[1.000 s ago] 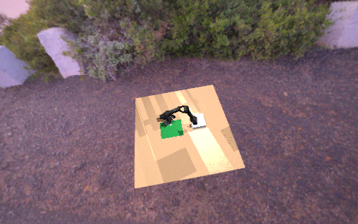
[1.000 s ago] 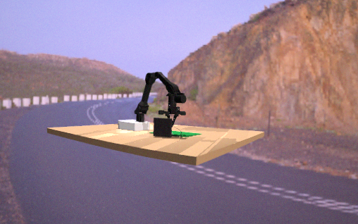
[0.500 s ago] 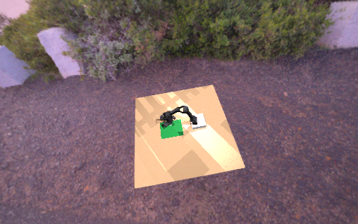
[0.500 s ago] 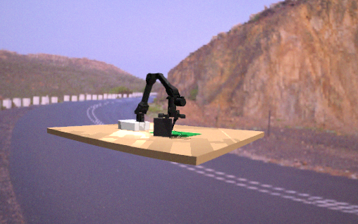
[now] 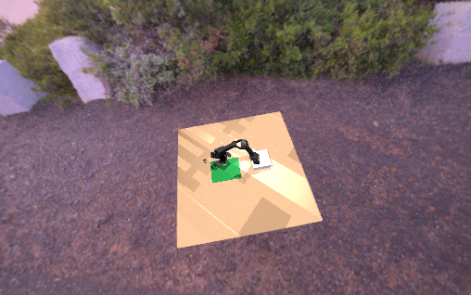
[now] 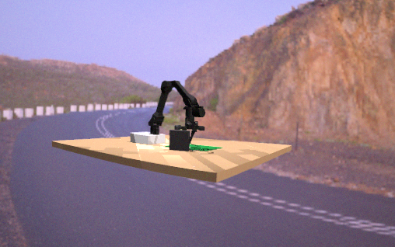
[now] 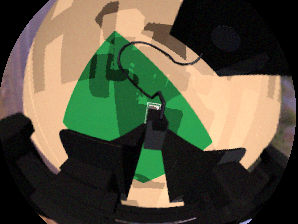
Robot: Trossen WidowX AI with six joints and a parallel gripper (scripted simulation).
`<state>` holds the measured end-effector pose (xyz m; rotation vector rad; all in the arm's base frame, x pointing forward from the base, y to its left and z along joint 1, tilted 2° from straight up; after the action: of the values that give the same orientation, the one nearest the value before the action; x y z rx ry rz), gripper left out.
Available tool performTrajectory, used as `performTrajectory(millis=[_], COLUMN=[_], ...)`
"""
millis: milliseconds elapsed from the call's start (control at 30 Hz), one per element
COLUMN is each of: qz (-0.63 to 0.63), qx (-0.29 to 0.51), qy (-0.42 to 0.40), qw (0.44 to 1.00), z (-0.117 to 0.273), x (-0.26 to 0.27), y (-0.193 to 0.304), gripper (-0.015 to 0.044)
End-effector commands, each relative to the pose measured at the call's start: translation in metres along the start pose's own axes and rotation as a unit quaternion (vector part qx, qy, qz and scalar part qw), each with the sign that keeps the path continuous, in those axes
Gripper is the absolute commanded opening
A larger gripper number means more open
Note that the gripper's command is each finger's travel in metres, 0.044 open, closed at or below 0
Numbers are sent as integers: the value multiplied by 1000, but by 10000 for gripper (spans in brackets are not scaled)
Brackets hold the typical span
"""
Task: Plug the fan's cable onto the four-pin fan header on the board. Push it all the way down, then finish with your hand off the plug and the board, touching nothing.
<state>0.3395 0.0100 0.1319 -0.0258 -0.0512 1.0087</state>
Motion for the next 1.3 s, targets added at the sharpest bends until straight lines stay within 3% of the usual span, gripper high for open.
performTrajectory(millis=[0, 1267], qz=[-3, -3], qx=[1, 1], qy=[-1, -1], qw=[1000, 1000], z=[-1, -13], x=[0, 0], y=[0, 0], gripper=[0, 0])
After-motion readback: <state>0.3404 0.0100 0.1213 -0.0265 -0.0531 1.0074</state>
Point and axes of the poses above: the point midway between the two fingers, 35 mm back from their tips, its own z axis back along the fingers, its own x axis across the jaws, y = z × x, the point moved 10 cm from there along z, back along the fingers, and after that the axes turned 9 degrees about z, right-handed, at the moved point
